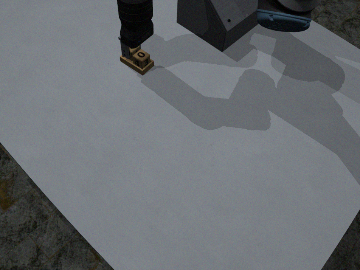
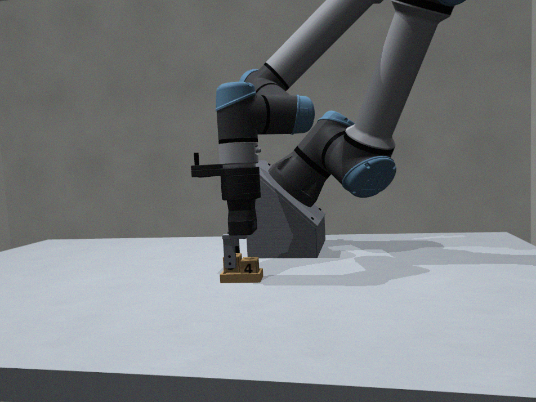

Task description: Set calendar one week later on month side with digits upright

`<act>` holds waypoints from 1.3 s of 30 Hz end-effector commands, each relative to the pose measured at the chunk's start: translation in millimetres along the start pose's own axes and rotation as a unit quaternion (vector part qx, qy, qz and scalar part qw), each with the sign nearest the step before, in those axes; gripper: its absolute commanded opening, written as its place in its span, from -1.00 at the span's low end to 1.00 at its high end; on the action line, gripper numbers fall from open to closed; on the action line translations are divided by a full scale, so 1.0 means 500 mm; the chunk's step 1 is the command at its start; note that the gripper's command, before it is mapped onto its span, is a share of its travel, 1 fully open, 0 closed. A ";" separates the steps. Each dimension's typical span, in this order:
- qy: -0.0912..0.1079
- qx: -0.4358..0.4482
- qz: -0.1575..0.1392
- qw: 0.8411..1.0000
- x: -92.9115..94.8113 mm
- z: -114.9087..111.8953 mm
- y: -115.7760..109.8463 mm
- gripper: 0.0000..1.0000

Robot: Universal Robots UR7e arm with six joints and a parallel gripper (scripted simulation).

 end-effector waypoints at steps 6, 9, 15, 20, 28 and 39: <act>-0.001 0.000 -0.001 1.000 0.012 0.002 -0.002 0.20; -0.001 0.000 -0.001 1.000 0.015 0.002 -0.003 0.20; -0.001 0.000 -0.001 1.000 0.018 0.002 -0.002 0.20; -0.001 0.000 -0.001 1.000 0.018 0.001 -0.002 0.20; 0.000 0.000 -0.001 1.000 0.017 0.001 -0.001 0.20; 0.000 0.000 -0.001 1.000 0.017 0.001 -0.001 0.20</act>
Point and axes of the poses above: the point where the finger pads meet when closed, its own x axis out along the fingers, its own z axis across the jaws, y = z × x, the point moved 1 cm from there along -x, back along the fingers
